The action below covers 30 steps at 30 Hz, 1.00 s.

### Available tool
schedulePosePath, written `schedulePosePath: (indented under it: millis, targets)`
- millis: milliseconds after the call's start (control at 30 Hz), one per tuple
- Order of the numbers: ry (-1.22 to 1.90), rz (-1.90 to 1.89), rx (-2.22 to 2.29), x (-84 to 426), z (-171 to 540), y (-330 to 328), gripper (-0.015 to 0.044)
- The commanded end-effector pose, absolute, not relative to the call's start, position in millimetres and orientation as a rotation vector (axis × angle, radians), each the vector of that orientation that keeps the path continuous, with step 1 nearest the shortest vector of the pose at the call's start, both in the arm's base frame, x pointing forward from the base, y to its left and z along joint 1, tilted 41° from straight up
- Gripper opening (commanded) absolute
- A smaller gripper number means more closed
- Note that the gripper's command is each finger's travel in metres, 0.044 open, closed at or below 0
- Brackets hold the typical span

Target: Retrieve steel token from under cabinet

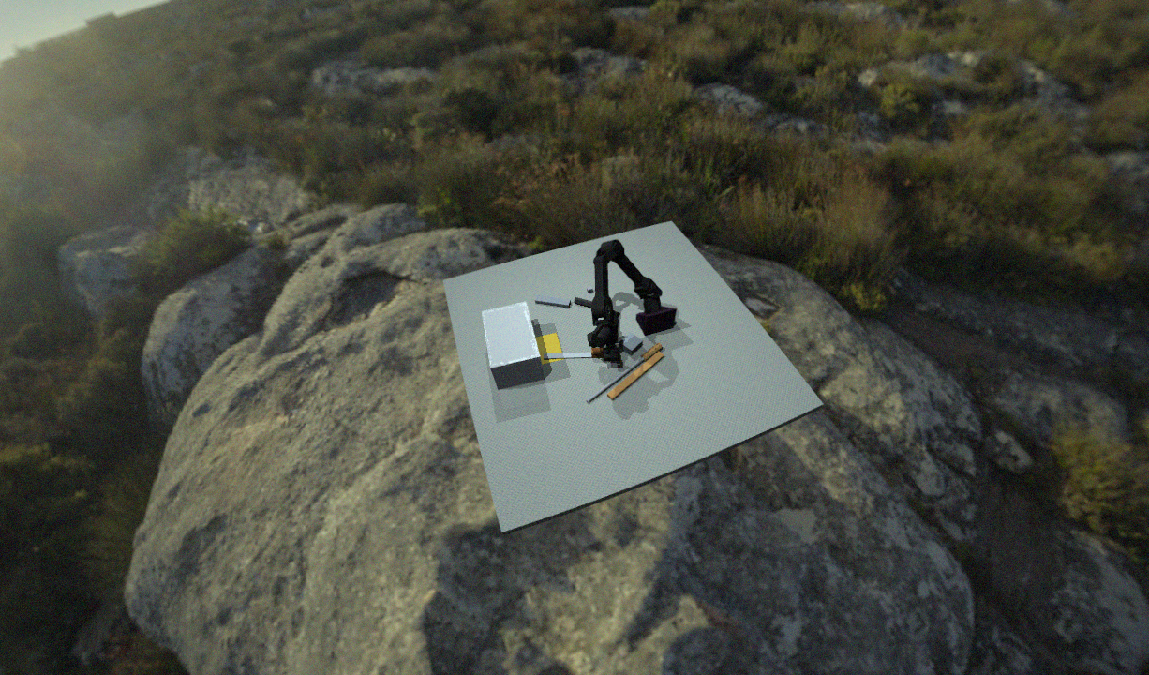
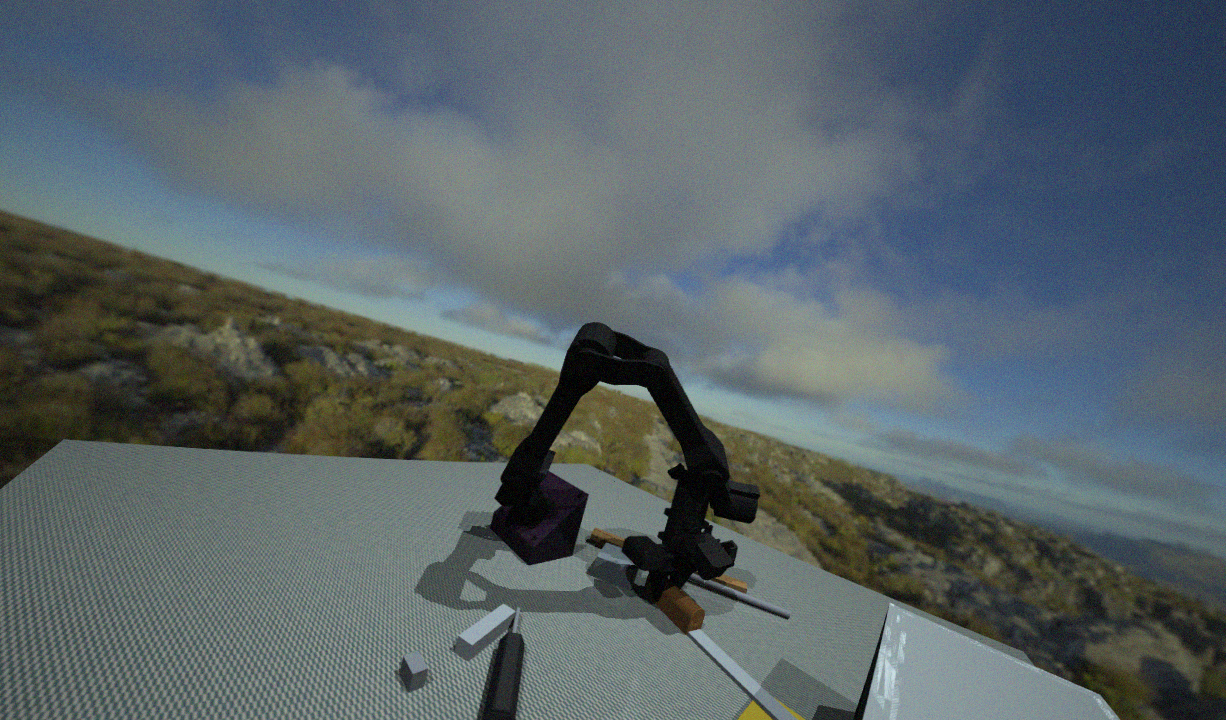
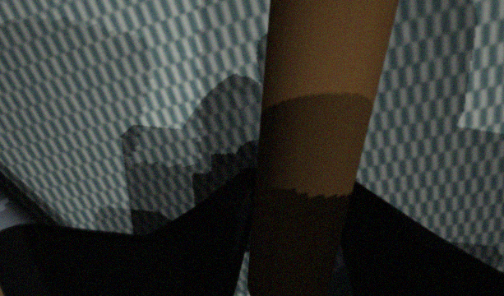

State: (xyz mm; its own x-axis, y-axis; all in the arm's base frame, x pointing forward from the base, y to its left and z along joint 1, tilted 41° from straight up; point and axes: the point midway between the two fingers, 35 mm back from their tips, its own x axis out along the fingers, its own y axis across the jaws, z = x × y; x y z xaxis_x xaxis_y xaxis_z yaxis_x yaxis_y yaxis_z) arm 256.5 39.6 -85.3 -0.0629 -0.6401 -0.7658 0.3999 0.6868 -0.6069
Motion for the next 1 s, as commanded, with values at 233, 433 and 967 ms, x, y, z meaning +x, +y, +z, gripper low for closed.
schedulePosePath:
  millis: [233,433,967]
  targets:
    - [1.396,-0.86,-0.218,275.5,-81.3,33.3,0.0]
    - [1.396,-0.86,-0.219,284.0,-79.4,30.2,0.0]
    - [1.395,-0.86,-0.22,305.6,-74.3,22.2,0.0]
